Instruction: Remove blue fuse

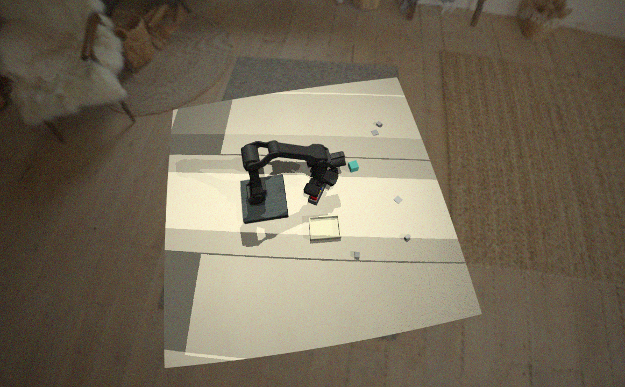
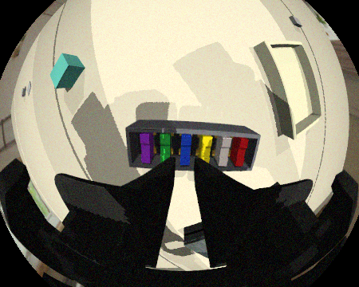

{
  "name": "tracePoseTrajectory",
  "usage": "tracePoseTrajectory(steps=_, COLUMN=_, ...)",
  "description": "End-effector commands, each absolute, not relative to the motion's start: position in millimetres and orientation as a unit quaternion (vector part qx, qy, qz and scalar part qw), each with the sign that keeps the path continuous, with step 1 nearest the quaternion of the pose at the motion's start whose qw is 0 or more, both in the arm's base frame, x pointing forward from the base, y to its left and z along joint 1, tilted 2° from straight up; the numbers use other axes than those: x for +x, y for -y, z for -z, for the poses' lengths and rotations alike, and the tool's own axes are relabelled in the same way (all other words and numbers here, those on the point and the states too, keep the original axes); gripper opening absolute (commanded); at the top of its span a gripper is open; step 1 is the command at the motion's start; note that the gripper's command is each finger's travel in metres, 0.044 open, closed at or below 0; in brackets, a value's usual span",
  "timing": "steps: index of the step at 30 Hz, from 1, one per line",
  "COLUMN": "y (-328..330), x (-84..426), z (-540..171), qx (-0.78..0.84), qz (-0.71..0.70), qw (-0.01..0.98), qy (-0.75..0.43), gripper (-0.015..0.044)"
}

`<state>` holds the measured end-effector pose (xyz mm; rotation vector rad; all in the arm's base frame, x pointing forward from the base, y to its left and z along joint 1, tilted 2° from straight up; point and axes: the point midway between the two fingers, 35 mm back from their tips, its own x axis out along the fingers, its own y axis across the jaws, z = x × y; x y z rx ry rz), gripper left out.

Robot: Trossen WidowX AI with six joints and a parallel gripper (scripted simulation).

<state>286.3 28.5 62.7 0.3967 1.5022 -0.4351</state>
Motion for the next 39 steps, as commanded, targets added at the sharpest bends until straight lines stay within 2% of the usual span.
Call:
tracePoseTrajectory(steps=1, y=-27.4, x=285.8, z=-57.2, qx=0.177, qz=0.198, qw=0.692, qy=-0.672, gripper=0.0069)
tracePoseTrajectory(steps=39, y=-26.8, x=285.7, z=-34.4, qx=0.177, qz=0.198, qw=0.692, qy=-0.672, gripper=0.0069)
